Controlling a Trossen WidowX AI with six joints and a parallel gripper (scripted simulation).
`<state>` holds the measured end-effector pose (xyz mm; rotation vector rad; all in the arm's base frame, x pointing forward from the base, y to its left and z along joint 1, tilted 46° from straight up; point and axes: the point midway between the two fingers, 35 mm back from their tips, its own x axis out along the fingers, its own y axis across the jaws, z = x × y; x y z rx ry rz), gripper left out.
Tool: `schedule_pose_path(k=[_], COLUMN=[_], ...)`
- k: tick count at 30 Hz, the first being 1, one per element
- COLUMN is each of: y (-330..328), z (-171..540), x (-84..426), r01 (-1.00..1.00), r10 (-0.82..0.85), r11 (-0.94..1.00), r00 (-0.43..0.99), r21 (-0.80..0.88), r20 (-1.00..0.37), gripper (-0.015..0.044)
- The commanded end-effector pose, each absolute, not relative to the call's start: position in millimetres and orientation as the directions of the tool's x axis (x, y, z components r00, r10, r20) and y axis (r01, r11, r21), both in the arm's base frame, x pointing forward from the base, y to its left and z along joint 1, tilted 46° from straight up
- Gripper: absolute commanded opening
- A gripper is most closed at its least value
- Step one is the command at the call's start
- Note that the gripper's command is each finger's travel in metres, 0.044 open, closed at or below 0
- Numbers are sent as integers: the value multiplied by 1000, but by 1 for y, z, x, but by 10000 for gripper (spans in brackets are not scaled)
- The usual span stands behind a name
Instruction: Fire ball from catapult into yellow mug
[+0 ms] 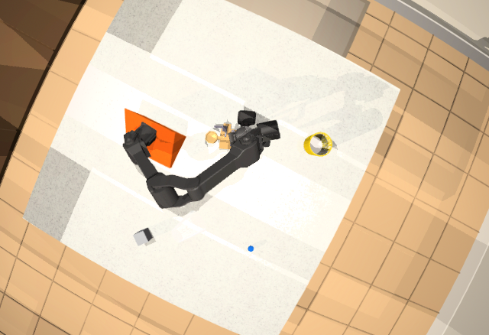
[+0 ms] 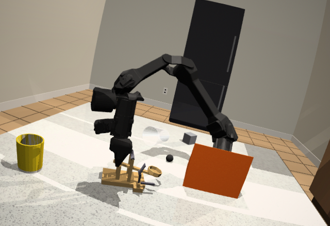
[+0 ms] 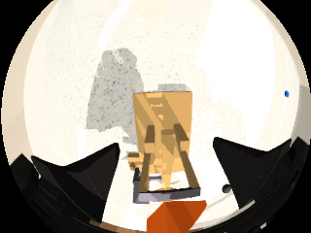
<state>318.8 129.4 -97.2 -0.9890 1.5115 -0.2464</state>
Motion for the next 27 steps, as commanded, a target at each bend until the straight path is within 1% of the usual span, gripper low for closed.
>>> schedule_pose_path(k=[1, 27], y=[125, 95], z=[-101, -130], x=[320, 324], r01=[-436, -436], r10=[-695, -697], r11=[605, 603], r00=[120, 120], r21=[-667, -668], r20=[-709, -707], gripper=[440, 440])
